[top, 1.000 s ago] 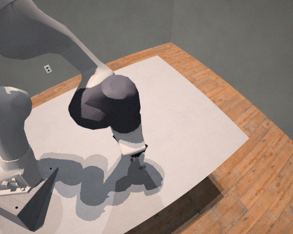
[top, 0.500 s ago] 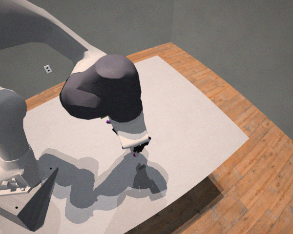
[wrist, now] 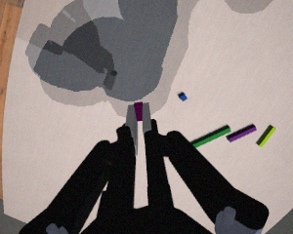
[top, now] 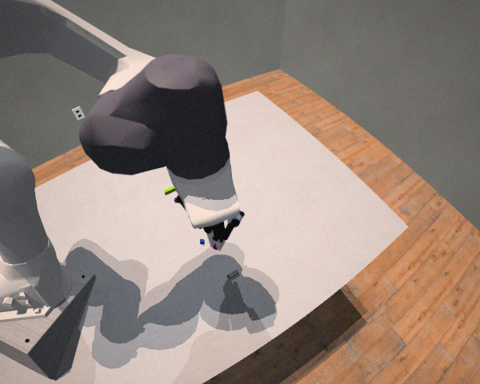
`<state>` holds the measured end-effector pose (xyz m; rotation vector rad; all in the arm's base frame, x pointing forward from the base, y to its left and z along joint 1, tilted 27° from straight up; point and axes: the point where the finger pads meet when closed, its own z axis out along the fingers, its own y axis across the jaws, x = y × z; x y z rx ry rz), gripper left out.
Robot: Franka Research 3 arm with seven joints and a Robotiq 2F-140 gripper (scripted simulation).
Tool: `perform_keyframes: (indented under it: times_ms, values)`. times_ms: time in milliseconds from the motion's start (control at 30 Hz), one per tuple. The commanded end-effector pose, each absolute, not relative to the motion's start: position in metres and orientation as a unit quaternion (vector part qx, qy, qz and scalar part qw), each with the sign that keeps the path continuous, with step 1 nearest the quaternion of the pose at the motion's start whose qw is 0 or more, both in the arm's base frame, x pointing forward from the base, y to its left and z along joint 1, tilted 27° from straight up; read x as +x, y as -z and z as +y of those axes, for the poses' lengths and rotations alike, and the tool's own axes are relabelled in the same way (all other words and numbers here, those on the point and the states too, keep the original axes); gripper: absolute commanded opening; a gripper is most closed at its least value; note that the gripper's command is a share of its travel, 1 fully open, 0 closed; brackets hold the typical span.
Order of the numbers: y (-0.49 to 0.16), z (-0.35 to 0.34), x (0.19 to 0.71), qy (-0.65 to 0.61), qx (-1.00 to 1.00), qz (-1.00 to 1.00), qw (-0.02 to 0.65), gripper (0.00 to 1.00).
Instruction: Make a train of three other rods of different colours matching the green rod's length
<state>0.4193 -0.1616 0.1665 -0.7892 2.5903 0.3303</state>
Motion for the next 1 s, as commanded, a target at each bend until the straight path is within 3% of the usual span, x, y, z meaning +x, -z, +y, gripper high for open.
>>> perform_keyframes:
  times_ms: [0,967]
  values:
    - [-0.166,-0.158,0.415,-0.125,-0.278,0.931,0.199,0.03]
    - [-0.176,-0.133,0.415,-0.178,-0.003,0.971,0.157,0.03]
